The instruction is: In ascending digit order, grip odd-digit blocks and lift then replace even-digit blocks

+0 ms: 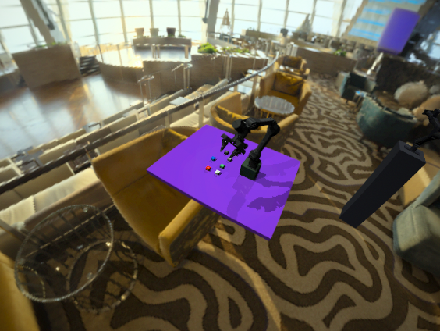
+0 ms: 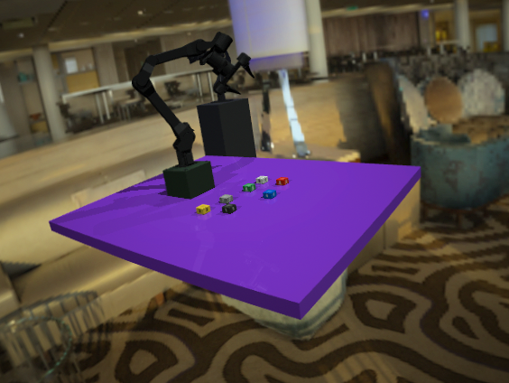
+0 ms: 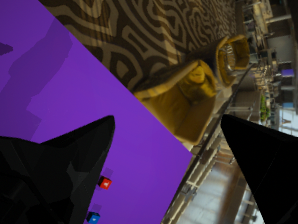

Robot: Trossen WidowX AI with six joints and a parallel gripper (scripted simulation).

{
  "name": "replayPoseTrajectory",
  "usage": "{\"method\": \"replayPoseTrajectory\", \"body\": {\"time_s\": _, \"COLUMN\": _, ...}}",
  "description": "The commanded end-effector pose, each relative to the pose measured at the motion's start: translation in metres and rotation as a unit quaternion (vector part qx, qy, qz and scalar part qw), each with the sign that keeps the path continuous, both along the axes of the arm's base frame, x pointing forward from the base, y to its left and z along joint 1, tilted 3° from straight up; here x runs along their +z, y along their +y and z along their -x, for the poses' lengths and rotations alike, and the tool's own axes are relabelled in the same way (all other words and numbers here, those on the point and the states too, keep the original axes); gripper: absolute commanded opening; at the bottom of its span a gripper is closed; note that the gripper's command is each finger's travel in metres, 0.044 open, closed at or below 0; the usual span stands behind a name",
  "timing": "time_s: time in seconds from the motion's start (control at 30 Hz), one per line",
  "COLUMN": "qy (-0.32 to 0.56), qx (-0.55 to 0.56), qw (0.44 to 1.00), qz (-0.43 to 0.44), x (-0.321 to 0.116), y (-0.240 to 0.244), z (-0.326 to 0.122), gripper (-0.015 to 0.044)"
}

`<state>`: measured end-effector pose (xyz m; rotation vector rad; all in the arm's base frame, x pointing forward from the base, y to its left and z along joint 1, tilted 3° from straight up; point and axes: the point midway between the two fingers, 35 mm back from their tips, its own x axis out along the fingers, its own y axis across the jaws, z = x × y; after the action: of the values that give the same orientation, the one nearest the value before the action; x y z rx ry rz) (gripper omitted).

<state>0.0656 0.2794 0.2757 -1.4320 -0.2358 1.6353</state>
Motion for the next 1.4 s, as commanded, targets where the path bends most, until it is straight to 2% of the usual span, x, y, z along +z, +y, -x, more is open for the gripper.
{"method": "replayPoseTrajectory", "body": {"time_s": 0.0, "qy": 0.037, "qx": -0.13, "qw": 0.99, "qz": 0.043, "x": -0.028, "y": -0.011, "z": -0.06, "gripper": 0.04}}
{"method": "replayPoseTrajectory", "body": {"time_s": 0.27, "qy": 0.124, "qx": -0.381, "qw": 0.911, "qz": 0.099, "x": -0.081, "y": -0.076, "z": -0.165, "gripper": 0.04}}
{"method": "replayPoseTrajectory", "body": {"time_s": 0.53, "qy": 0.22, "qx": -0.601, "qw": 0.758, "qz": 0.127, "x": -0.133, "y": -0.184, "z": -0.228, "gripper": 0.04}}
{"method": "replayPoseTrajectory", "body": {"time_s": 0.77, "qy": 0.303, "qx": -0.75, "qw": 0.573, "qz": 0.128, "x": -0.178, "y": -0.291, "z": -0.236, "gripper": 0.04}}
{"method": "replayPoseTrajectory", "body": {"time_s": 0.97, "qy": 0.369, "qx": -0.837, "qw": 0.388, "qz": 0.113, "x": -0.214, "y": -0.378, "z": -0.208, "gripper": 0.04}}
{"method": "replayPoseTrajectory", "body": {"time_s": 1.03, "qy": 0.383, "qx": -0.85, "qw": 0.345, "qz": 0.108, "x": -0.221, "y": -0.395, "z": -0.198, "gripper": 0.04}}
{"method": "replayPoseTrajectory", "body": {"time_s": 1.37, "qy": 0.384, "qx": -0.852, "qw": 0.34, "qz": 0.108, "x": -0.222, "y": -0.397, "z": -0.196, "gripper": 0.04}}
